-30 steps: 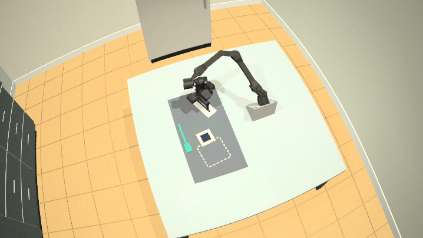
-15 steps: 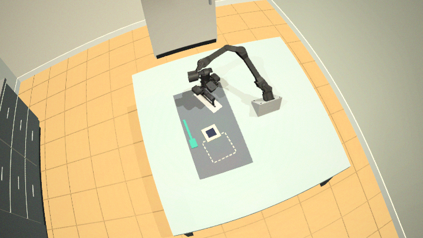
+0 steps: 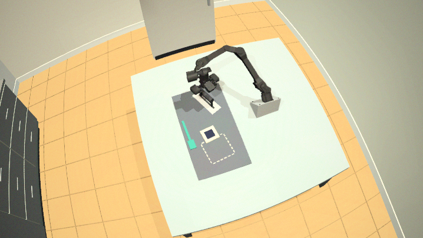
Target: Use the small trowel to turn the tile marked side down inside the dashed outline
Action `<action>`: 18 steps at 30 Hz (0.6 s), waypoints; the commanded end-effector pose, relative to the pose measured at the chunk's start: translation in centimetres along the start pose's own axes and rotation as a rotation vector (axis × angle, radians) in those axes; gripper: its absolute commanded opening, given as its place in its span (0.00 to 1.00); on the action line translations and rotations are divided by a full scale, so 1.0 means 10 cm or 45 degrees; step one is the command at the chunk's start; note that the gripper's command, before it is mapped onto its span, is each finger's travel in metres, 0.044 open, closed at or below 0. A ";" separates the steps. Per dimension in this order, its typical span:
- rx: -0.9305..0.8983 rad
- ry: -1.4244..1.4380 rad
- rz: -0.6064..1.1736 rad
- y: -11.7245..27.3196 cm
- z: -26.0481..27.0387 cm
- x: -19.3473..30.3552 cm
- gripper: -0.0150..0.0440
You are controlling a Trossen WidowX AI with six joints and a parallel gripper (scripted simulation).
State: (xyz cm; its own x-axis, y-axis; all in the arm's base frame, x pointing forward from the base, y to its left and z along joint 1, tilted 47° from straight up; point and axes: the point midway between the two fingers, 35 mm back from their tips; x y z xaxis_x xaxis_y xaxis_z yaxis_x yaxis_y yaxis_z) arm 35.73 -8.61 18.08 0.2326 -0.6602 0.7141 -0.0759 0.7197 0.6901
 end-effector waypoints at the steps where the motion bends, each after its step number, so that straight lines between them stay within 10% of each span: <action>1: 0.020 -0.157 -0.043 -0.03 0.05 0.01 0.76; 18: 0.096 -0.840 -0.236 -0.16 0.17 0.00 0.76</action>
State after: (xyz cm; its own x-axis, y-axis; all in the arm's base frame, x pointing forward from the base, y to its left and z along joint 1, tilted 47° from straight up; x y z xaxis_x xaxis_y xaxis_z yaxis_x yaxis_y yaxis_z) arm 34.46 -10.23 17.50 -0.2880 -0.7769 0.5599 -0.1397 0.6125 0.7780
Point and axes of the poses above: the point midway between the two fingers, 35 mm back from their tips, its own y axis back along the fingers, its own z axis across the jaws, x = y × z, and after that the axes turned 6 degrees about -y, right-handed
